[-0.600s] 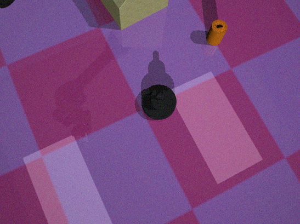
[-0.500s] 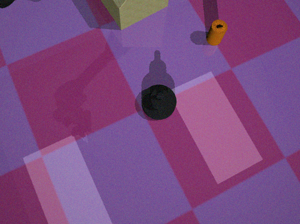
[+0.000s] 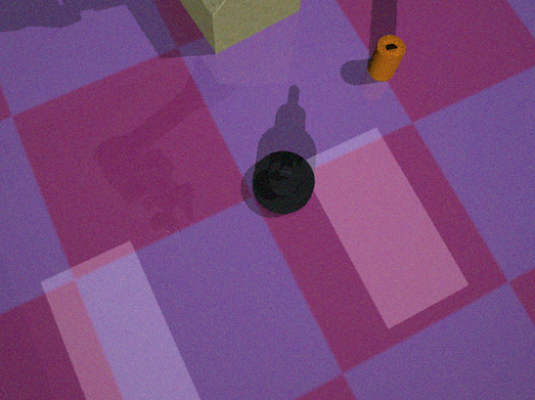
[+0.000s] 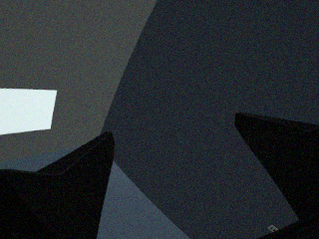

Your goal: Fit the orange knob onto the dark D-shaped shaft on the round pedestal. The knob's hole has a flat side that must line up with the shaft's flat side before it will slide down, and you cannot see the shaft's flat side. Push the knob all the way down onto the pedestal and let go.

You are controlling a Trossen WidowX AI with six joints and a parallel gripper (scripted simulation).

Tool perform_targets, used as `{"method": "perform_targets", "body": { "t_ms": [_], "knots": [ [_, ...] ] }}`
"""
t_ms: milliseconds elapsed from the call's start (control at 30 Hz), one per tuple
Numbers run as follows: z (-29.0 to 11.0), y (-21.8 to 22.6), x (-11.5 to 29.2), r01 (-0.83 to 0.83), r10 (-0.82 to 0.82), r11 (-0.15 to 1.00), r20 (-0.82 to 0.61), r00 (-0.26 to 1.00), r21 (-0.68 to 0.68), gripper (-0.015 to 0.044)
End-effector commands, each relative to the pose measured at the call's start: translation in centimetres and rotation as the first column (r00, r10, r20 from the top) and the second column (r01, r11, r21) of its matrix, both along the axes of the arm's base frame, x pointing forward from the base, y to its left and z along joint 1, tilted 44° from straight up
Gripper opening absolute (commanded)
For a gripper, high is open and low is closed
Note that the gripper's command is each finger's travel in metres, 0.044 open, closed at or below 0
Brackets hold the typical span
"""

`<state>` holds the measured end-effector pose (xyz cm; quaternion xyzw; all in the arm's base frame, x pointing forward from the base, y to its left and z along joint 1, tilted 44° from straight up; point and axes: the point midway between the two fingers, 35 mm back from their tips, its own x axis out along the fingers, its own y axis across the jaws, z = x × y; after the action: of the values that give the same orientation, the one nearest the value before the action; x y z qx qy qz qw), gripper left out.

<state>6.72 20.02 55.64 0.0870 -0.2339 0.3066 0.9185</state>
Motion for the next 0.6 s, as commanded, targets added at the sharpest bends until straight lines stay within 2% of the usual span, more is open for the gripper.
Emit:
{"method": "perform_targets", "body": {
  "t_ms": [0,200,400,567],
  "knots": [
    [-1.7,3.2,0.3,0.018,-0.018,0.998,0.012,1.000,-0.065,0.0440],
    [-4.5,6.6,2.2,0.108,-0.103,0.978,0.035,0.994,-0.176,0.0440],
    [-7.9,10.4,3.7,0.116,-0.115,0.952,0.020,0.993,-0.283,0.0440],
    [-12.6,13.7,6.9,0.143,-0.154,0.891,0.008,0.988,-0.431,0.0440]
  ]
}}
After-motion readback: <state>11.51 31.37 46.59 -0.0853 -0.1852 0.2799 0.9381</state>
